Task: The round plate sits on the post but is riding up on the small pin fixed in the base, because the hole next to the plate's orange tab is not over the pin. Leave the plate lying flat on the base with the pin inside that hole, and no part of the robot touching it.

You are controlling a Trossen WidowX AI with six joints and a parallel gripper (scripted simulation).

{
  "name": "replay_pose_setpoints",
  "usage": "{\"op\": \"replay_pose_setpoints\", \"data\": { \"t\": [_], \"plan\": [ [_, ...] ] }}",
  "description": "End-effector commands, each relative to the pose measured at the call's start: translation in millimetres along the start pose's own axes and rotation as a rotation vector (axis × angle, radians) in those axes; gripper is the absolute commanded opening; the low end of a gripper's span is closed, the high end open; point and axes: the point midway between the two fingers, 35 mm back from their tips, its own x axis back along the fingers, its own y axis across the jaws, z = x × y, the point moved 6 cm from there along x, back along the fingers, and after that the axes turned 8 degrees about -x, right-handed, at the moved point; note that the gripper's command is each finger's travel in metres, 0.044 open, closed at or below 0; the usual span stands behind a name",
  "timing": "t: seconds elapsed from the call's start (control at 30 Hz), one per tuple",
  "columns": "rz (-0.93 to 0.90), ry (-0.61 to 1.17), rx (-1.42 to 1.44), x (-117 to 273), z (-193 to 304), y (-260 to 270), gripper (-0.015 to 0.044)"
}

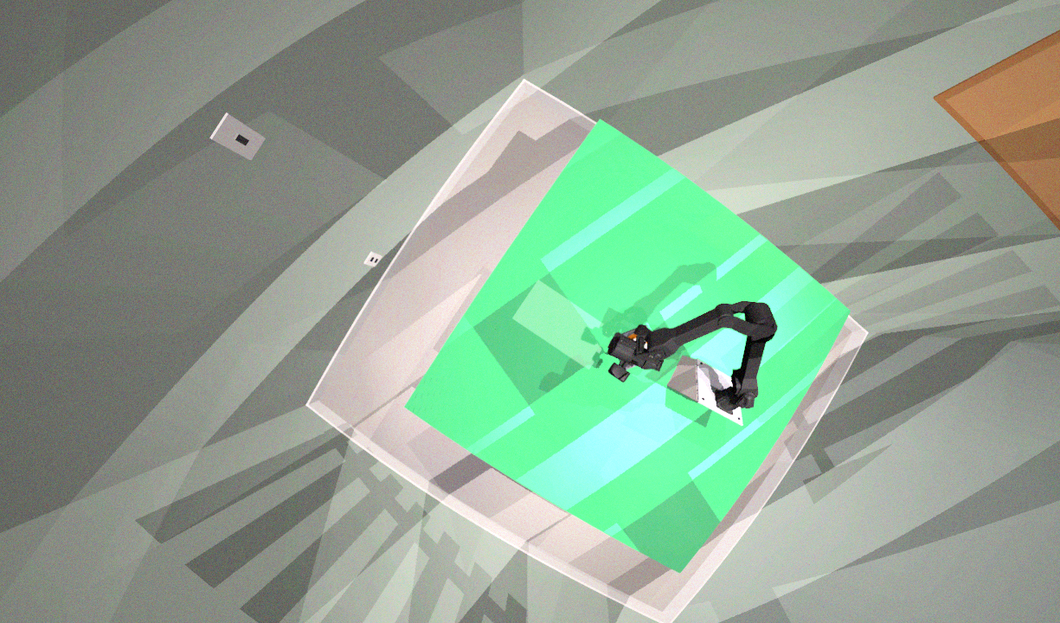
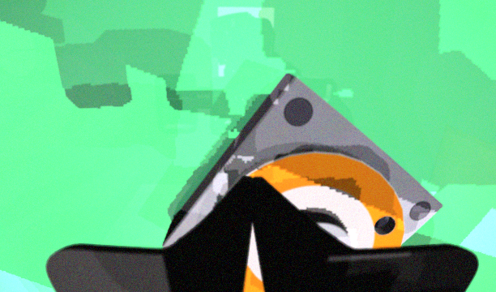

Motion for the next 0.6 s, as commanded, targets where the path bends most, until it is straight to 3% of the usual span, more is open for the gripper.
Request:
{"op": "replay_pose_setpoints", "data": {
  "t": [0.0,0.57],
  "plan": [
    [-0.002,0.018,0.009,-3.3,7.5,2.7,0.0],
    [-0.003,0.018,0.009,-2.5,14.3,6.1,0.0]
  ]
}}
